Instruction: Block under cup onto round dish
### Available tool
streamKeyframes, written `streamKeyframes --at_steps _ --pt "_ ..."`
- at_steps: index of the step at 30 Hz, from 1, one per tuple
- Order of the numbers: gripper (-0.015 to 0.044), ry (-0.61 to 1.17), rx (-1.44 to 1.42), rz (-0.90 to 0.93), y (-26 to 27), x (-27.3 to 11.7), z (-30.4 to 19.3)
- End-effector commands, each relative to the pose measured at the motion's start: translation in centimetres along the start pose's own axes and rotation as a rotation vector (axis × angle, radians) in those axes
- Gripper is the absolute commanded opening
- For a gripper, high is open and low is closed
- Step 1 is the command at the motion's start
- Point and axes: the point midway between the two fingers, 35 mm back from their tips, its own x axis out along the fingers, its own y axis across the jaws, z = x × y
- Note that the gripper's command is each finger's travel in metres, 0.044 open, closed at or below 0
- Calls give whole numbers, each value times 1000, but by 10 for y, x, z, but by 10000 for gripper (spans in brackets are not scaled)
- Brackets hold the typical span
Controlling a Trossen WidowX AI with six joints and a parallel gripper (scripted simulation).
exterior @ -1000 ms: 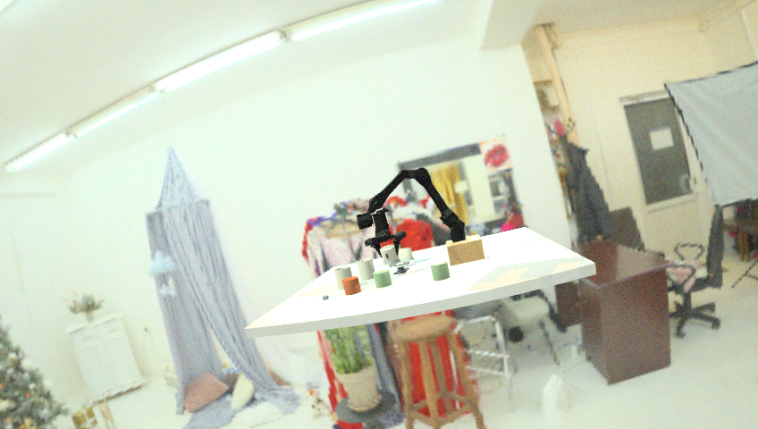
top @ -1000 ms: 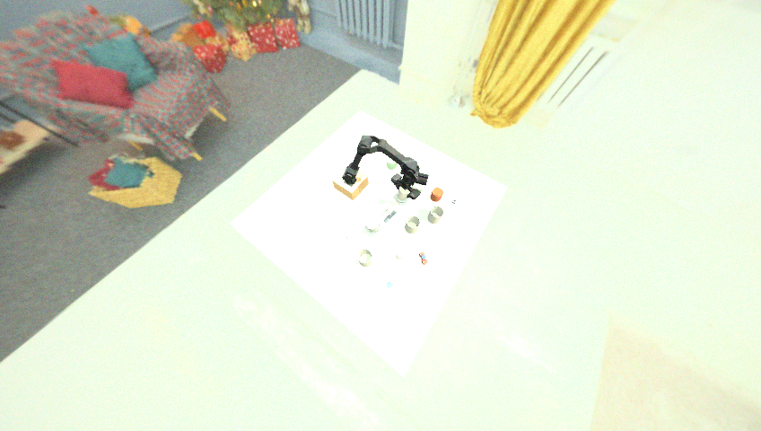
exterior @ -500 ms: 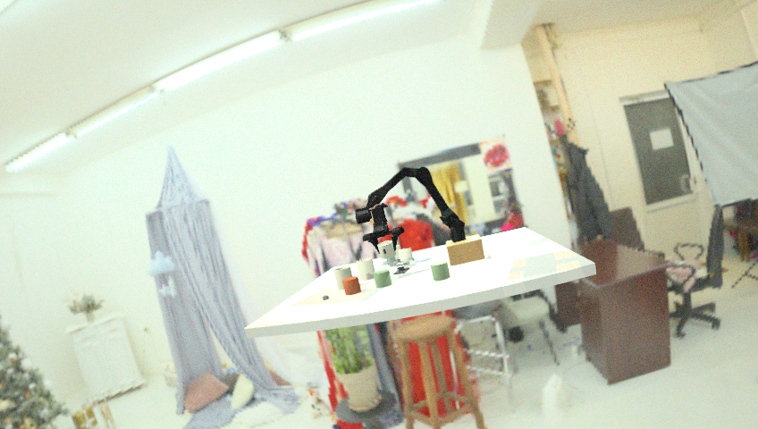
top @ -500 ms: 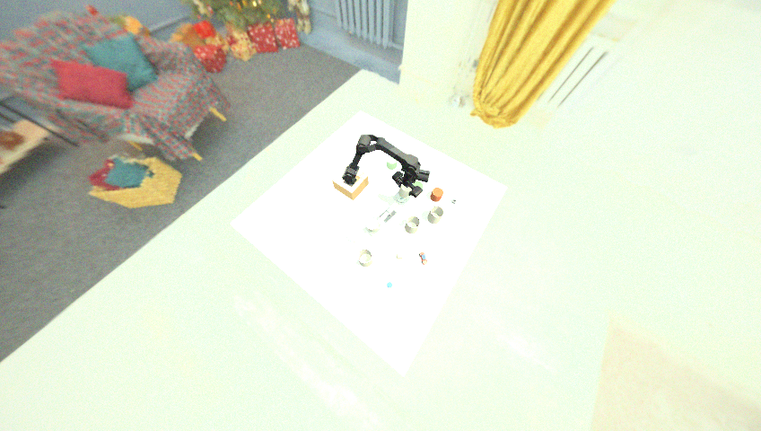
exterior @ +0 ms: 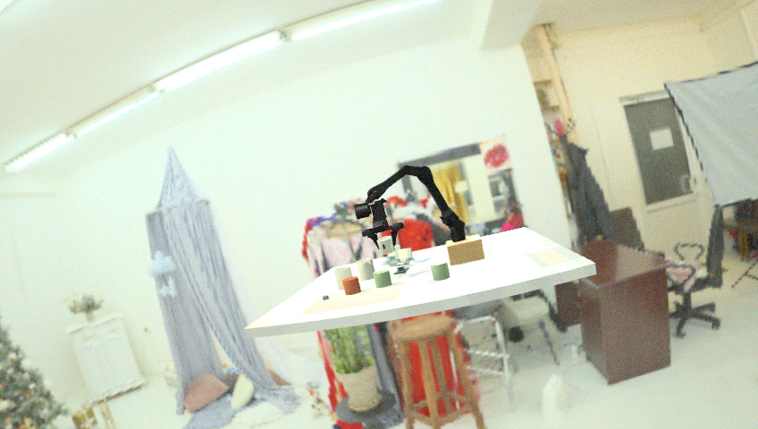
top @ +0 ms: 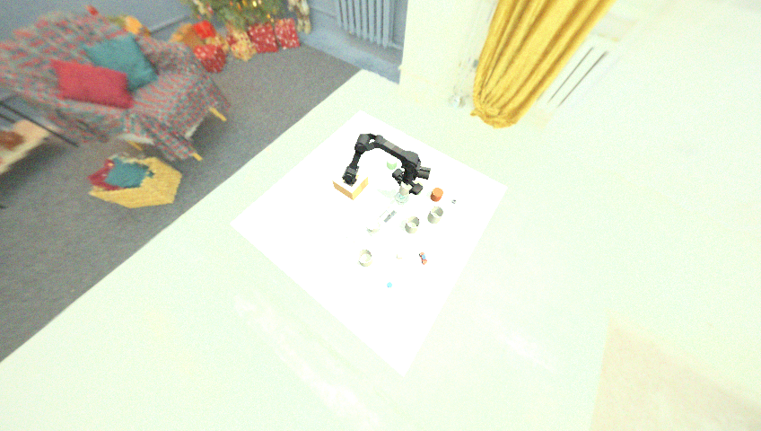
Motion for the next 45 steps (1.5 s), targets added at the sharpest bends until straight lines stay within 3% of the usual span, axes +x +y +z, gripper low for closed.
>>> streamKeyframes --at_steps 1,18,45 --pt "0 -8 -3 -4 0 -8 1" --pt "0 -8 -3 -3 4 -29 -1" --pt "0 0 0 0 3 -23 -2"
